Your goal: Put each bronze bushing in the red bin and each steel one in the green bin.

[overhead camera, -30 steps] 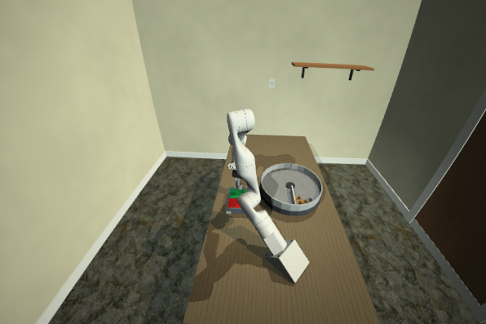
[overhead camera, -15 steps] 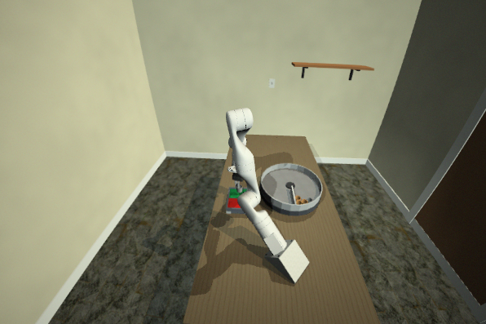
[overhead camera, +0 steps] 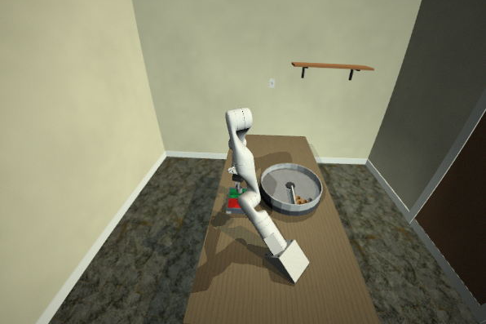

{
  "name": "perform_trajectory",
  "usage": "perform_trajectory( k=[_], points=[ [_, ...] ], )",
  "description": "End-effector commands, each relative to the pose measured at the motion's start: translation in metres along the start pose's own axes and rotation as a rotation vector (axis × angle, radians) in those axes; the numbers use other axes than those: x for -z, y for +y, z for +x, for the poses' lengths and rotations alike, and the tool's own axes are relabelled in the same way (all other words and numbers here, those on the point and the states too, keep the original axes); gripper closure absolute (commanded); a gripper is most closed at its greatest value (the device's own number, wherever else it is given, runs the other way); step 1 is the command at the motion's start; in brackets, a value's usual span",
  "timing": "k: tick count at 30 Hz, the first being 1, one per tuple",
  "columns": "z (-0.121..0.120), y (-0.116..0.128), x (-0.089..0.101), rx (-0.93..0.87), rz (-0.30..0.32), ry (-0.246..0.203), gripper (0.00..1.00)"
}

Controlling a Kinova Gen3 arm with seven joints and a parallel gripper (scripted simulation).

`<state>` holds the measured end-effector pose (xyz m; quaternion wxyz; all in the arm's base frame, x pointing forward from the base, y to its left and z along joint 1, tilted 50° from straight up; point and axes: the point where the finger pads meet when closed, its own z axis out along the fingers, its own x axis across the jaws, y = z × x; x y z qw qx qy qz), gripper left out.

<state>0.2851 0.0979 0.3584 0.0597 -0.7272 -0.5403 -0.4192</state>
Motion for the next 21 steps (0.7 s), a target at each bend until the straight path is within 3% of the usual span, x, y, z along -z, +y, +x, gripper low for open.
perform_trajectory(
  k=[1, 21],
  points=[
    [-0.0002, -0.0014, -0.0027, 0.002, 0.005, -0.002, 1.0],
    [-0.0002, -0.0015, -0.0123, 0.002, 0.005, -0.002, 1.0]
  ],
)
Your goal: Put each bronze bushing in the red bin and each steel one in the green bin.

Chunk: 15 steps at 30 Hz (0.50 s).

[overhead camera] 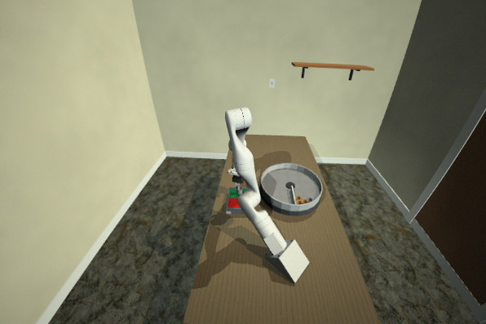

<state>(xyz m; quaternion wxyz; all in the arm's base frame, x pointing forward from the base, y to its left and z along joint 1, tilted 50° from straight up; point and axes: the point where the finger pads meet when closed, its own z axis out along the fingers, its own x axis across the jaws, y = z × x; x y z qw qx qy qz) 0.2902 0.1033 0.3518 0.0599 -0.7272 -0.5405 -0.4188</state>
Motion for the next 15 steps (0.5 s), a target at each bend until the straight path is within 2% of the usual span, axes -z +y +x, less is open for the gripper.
perform_trajectory(
  k=[1, 15],
  points=[
    [-0.0001, -0.0012, -0.0036, 0.002, 0.004, -0.002, 1.0],
    [-0.0002, -0.0011, -0.0095, 0.001, 0.004, -0.002, 1.0]
  ],
)
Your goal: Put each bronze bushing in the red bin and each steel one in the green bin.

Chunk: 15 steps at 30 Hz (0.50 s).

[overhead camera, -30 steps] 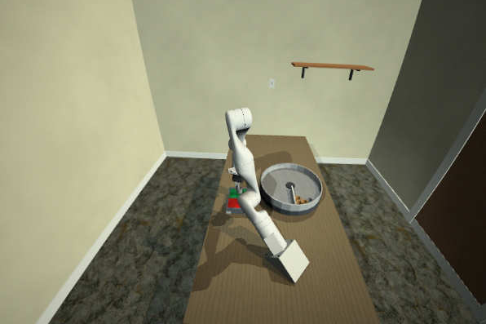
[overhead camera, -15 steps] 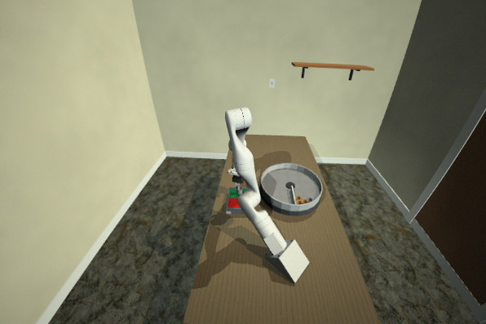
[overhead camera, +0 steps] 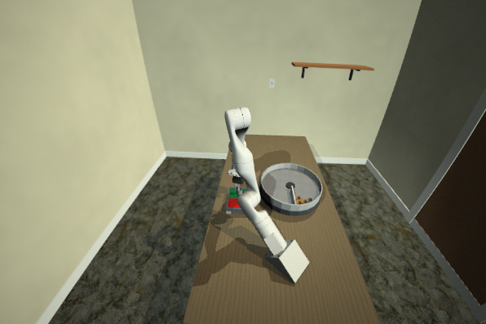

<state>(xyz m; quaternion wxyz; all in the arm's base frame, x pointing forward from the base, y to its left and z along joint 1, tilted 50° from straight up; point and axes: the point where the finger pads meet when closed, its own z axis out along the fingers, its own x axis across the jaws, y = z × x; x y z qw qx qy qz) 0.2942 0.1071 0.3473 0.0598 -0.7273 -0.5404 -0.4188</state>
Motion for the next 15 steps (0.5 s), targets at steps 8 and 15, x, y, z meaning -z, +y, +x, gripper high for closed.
perform_trajectory(
  k=[8, 15],
  points=[
    [-0.0002, -0.0013, -0.0072, 0.002, 0.004, -0.002, 1.0],
    [-0.0002, -0.0014, -0.0096, 0.002, 0.004, -0.002, 1.0]
  ],
)
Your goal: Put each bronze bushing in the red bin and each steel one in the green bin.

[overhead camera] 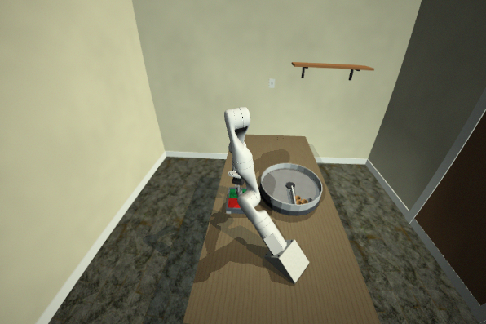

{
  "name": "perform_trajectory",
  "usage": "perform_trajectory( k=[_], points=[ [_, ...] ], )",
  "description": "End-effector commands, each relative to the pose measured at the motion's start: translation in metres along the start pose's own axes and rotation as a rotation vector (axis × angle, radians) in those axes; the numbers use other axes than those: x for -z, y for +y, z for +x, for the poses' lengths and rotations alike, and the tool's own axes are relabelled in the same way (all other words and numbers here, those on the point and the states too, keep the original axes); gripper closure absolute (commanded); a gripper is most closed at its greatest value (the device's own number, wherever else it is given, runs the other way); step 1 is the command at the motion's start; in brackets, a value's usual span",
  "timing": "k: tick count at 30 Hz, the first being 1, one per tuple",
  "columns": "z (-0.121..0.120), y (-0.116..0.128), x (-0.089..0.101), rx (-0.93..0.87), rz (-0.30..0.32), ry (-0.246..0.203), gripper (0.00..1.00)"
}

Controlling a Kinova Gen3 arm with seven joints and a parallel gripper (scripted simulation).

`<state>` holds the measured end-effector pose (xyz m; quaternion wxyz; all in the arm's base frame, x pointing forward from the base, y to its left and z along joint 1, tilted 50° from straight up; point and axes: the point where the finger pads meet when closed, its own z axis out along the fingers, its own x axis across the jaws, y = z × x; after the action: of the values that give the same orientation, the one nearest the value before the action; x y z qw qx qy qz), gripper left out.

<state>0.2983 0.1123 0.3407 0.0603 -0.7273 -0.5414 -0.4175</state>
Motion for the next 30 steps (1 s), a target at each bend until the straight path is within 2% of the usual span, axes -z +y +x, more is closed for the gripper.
perform_trajectory(
  k=[1, 19, 30],
  points=[
    [0.0, 0.0, 0.0, 0.001, 0.001, 0.0, 1.0],
    [0.0, 0.0, -0.012, 0.001, 0.001, 0.0, 1.0],
    [0.0, 0.0, -0.012, 0.001, 0.001, 0.0, 1.0]
  ],
)
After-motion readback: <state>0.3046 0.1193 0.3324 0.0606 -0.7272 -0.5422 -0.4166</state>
